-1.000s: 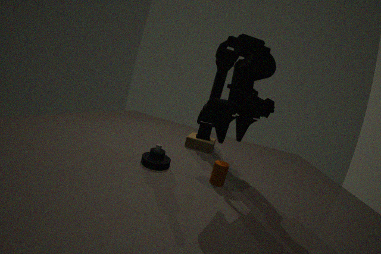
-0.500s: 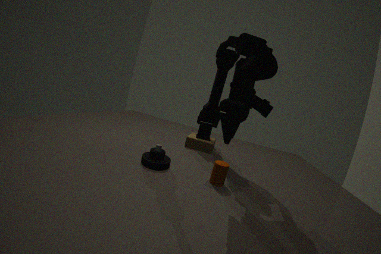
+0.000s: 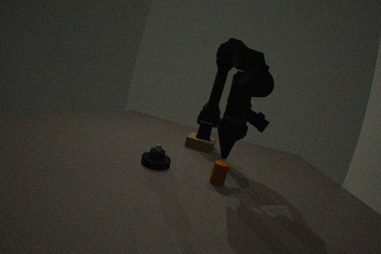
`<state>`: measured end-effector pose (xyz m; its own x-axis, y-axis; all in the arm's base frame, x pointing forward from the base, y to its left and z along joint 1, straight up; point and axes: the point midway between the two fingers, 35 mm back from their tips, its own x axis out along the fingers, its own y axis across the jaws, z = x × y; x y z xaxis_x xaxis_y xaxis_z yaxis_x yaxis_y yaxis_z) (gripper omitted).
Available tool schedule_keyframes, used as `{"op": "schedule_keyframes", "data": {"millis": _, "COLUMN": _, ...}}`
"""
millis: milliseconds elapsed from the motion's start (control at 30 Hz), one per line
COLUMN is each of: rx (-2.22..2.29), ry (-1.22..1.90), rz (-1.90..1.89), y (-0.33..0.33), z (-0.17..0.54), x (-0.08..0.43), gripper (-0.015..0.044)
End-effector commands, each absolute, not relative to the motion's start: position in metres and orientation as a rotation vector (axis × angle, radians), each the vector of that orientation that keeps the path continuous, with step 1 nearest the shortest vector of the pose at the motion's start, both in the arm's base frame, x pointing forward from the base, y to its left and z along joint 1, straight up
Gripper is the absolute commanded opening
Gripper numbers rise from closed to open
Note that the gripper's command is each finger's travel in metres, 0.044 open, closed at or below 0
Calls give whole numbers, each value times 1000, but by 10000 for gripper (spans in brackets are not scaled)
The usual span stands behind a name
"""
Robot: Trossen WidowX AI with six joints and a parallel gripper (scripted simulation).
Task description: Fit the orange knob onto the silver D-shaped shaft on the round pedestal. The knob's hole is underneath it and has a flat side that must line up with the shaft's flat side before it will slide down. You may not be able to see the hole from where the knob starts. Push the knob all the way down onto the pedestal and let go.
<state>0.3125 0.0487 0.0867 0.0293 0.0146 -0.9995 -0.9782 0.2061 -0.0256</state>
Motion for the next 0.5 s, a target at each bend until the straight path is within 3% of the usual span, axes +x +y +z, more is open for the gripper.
{"op": "schedule_keyframes", "data": {"millis": 0, "rx": -1064, "ry": 1266, "rz": 1042, "y": 48, "z": 75, "x": 314, "gripper": 440}}
{"op": "schedule_keyframes", "data": {"millis": 467, "rx": -1065, "ry": 1265, "rz": 1042, "y": 49, "z": 57, "x": 316, "gripper": 440}}
